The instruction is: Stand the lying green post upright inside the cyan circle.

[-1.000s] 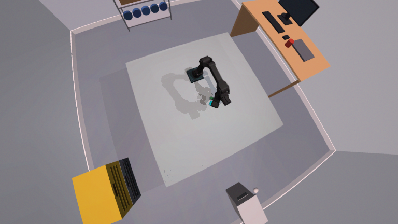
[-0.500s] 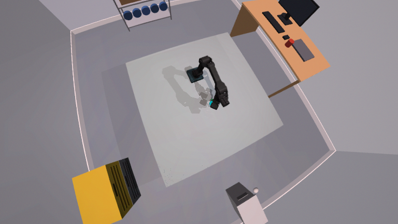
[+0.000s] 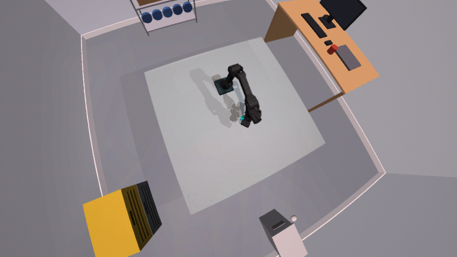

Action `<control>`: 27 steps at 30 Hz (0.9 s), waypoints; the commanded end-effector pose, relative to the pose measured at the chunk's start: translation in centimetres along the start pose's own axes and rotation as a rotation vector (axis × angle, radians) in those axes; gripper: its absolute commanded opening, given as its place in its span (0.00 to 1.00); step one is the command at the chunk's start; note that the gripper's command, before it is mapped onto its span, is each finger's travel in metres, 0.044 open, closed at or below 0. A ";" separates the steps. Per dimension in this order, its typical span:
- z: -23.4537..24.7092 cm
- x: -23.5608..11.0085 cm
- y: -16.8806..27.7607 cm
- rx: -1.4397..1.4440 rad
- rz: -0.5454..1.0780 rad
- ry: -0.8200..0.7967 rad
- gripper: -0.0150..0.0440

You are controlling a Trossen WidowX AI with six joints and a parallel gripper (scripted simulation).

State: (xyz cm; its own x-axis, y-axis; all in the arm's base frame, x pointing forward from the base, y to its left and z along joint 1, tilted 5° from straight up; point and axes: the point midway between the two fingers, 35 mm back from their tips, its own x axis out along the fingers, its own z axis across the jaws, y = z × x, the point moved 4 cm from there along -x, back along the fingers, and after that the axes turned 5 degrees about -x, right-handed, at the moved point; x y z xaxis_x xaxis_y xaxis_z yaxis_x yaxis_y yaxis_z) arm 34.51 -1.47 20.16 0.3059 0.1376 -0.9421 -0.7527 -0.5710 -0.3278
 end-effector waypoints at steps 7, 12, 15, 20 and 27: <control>-0.6 0.6 -0.1 0.034 -0.069 0.005 0.29; -0.9 0.9 -0.2 0.049 -0.104 0.008 0.29; -1.0 1.1 -0.2 0.058 -0.125 0.009 0.29; -1.3 1.3 -0.3 0.071 -0.159 0.012 0.29; -1.7 1.7 -0.3 0.089 -0.208 0.015 0.29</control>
State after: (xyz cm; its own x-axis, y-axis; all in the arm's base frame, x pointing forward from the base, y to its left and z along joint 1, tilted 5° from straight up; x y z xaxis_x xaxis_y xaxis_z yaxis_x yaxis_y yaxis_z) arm 36.13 -2.36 18.80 0.4539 0.2232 -0.8627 -0.7256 -0.4694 -0.5032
